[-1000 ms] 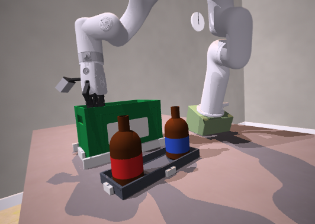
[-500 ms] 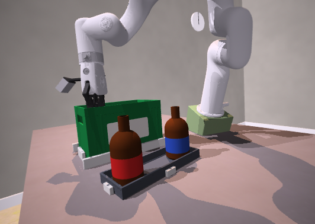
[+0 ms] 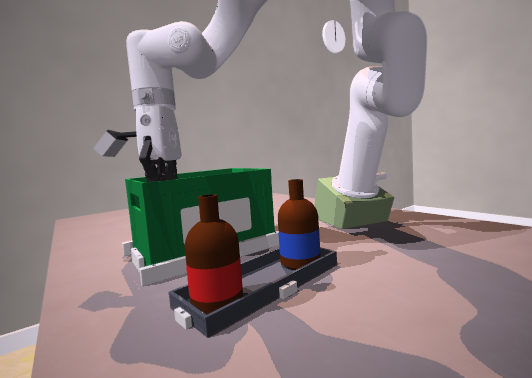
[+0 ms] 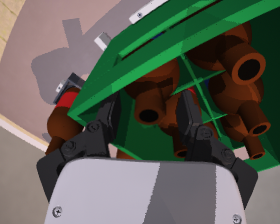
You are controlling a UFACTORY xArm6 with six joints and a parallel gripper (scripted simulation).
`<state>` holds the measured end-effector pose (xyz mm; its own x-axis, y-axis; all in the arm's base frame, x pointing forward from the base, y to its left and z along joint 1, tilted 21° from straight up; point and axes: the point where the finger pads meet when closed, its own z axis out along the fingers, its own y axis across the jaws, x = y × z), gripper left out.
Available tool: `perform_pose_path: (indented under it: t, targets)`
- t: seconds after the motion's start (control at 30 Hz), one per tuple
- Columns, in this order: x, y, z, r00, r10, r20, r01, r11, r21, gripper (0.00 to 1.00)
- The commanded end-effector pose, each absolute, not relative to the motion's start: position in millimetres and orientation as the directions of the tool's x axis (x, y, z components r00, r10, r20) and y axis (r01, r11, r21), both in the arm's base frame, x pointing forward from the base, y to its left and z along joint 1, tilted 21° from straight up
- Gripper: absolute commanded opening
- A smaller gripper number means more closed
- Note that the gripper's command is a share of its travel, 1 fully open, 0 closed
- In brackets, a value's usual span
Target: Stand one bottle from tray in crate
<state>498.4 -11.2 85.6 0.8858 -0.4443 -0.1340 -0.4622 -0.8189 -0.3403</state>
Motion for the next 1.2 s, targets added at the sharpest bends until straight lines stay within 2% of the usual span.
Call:
perform_pose_path:
  t: [0.0,1.17]
  targets:
    - [499.7,-11.8,87.3,0.886,-0.445,-0.130,-0.461,-0.819,-0.342,0.65]
    - [498.2,-23.5,117.2,0.886,-0.445,-0.130,-0.461,-0.819,-0.342,0.65]
